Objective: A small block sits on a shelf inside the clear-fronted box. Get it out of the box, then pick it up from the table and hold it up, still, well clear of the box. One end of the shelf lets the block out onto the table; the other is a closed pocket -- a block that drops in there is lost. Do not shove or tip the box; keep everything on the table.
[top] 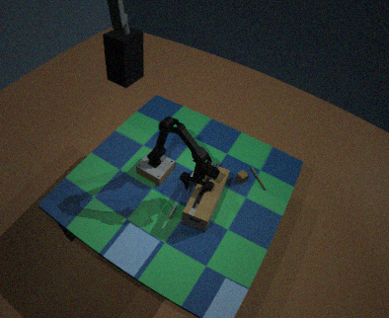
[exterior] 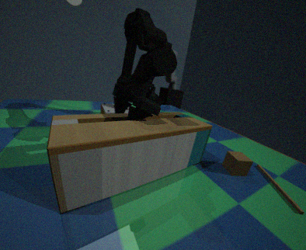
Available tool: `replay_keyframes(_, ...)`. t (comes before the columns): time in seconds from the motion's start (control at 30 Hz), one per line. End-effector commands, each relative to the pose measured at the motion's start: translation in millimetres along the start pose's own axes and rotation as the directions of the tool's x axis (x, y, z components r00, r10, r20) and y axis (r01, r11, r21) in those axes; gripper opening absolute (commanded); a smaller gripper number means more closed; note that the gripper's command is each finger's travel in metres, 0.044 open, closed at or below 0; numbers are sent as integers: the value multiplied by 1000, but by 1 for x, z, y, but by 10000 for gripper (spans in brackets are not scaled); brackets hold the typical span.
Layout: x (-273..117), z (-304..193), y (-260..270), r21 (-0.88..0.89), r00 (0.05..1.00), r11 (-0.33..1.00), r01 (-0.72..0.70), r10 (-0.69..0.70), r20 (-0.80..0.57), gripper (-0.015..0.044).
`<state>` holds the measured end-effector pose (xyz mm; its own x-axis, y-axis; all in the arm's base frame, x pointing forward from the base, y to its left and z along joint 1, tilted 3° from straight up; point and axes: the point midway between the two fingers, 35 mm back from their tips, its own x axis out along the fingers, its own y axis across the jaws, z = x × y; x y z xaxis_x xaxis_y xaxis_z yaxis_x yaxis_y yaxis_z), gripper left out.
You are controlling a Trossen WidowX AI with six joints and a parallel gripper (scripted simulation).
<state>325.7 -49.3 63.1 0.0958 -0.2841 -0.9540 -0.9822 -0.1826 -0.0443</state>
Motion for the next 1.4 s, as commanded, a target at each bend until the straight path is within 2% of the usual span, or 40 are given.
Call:
replay_keyframes(0.0, -2, 4, -1, 2, 1000, 1000, 2, -2, 2, 400)
replay_keyframes(1.37, 4, -12, -1, 2, 1000, 1000, 2, -2, 1, 400)
